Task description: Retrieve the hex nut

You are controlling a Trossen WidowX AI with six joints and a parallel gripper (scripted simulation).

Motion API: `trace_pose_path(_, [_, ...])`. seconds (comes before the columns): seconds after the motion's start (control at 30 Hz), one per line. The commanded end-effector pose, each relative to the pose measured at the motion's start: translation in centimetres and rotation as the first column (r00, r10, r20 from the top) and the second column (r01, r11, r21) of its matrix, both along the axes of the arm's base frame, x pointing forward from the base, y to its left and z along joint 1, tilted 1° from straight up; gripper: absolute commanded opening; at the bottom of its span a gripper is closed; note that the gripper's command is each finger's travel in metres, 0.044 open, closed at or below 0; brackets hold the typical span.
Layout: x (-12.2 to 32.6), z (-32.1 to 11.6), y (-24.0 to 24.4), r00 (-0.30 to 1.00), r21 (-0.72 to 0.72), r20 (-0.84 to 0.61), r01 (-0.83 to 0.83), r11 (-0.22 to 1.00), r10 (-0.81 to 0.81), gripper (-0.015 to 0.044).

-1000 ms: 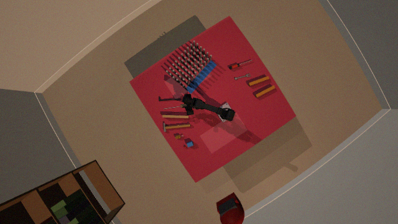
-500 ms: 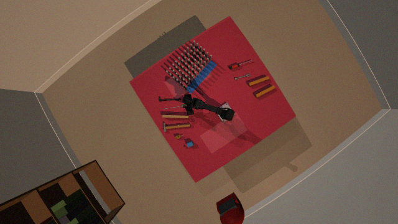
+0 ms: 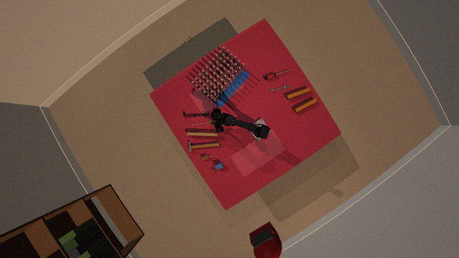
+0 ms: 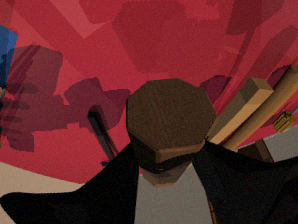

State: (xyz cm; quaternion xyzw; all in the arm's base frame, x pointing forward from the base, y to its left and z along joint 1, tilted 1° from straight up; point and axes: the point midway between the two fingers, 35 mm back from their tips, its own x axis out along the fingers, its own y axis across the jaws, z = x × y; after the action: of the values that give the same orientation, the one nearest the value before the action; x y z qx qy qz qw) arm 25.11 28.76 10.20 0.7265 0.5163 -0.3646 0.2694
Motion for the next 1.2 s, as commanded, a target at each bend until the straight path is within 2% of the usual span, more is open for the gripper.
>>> trace_pose_path(0.0, [0.0,-0.4,0.0,1.000,0.000,0.001,0.004,1.000,-0.004,0.0000])
trace_pose_path(1.17, [-0.3,-3.3,-0.3,1.000,0.000,0.001,0.004,1.000,-0.004,0.0000])
